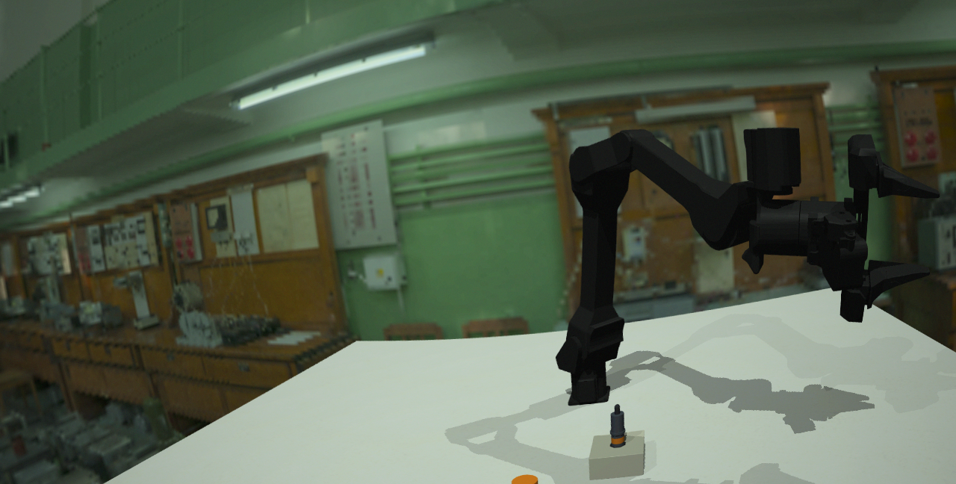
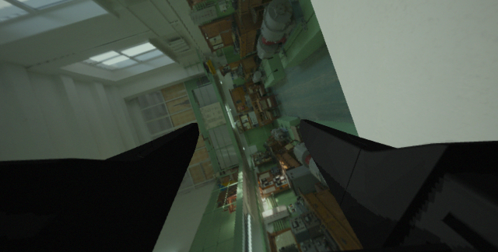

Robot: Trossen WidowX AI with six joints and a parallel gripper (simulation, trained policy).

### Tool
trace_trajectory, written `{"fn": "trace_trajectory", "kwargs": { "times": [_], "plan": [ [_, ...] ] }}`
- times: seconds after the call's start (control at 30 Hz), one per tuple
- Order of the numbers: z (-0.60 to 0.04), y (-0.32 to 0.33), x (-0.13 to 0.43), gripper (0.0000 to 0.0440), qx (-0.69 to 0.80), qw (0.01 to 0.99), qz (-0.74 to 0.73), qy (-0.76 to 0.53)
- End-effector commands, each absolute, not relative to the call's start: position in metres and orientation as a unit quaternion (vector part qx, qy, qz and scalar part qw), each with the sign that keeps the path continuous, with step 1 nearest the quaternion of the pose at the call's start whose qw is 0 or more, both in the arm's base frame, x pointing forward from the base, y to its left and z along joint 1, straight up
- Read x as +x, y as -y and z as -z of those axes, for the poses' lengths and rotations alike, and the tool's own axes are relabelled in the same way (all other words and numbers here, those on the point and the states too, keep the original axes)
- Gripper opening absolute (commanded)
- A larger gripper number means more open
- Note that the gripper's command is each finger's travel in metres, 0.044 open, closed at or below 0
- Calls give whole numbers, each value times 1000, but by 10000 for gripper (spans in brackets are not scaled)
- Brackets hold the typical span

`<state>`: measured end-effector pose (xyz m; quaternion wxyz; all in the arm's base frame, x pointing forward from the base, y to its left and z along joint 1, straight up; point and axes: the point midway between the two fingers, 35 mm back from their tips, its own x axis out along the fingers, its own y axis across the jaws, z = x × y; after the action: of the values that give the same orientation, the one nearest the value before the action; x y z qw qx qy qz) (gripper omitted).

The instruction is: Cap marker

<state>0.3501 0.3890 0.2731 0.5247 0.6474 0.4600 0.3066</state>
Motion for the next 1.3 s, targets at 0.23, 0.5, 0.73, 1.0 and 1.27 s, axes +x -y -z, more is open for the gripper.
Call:
{"fn": "trace_trajectory", "kwargs": {
  "times": [0.23, 0.5, 0.73, 1.0, 1.27],
  "plan": [
    [-269, -369, 363, 237, 648, 535, -267, -471],
    [-266, -347, 373, 257, 646, 545, -228, -484],
    [-266, -327, 380, 275, 644, 551, -195, -493],
    [-266, -302, 386, 293, 643, 557, -158, -502],
    [-265, -277, 390, 309, 643, 560, -119, -509]
  ]
}}
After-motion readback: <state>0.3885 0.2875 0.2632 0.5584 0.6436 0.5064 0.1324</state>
